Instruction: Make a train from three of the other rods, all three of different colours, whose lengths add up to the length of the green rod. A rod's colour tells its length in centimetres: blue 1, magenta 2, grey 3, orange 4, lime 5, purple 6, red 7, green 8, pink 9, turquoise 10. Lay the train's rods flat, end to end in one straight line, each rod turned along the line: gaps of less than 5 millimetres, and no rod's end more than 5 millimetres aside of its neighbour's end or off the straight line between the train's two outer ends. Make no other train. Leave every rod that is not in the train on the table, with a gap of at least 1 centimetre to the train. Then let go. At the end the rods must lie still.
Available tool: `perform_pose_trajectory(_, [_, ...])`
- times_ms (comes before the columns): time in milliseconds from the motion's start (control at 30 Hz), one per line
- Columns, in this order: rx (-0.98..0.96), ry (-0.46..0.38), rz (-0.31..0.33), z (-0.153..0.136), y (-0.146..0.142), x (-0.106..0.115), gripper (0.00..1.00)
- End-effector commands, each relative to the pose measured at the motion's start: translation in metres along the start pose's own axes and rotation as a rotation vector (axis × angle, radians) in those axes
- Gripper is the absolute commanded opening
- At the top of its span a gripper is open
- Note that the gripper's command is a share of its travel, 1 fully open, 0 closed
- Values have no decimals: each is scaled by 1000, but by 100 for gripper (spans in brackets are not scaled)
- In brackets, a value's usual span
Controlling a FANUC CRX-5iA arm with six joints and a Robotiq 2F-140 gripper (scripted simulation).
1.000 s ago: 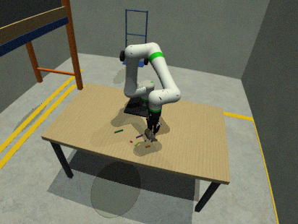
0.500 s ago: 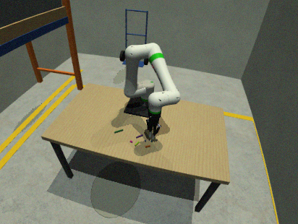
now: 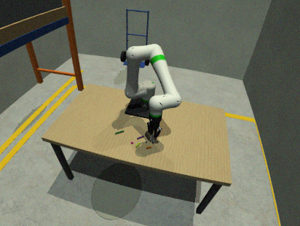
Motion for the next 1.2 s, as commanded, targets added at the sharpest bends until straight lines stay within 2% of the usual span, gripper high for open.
perform_pose_trajectory(0, [0,0,0,0,0,-4,15])
perform_pose_trajectory(367, [0,0,0,0,0,-11,15])
perform_pose_trajectory(1167, [0,0,0,0,0,-11,15])
Point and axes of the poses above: the point where the finger pads meet when closed, its own x axis back along the fingers, its own y axis across the jaws, z = x × y, the point moved 10 cm from there along x, back along the fingers, and after that the axes turned 4 degrees about -x, right-handed, at the moved point
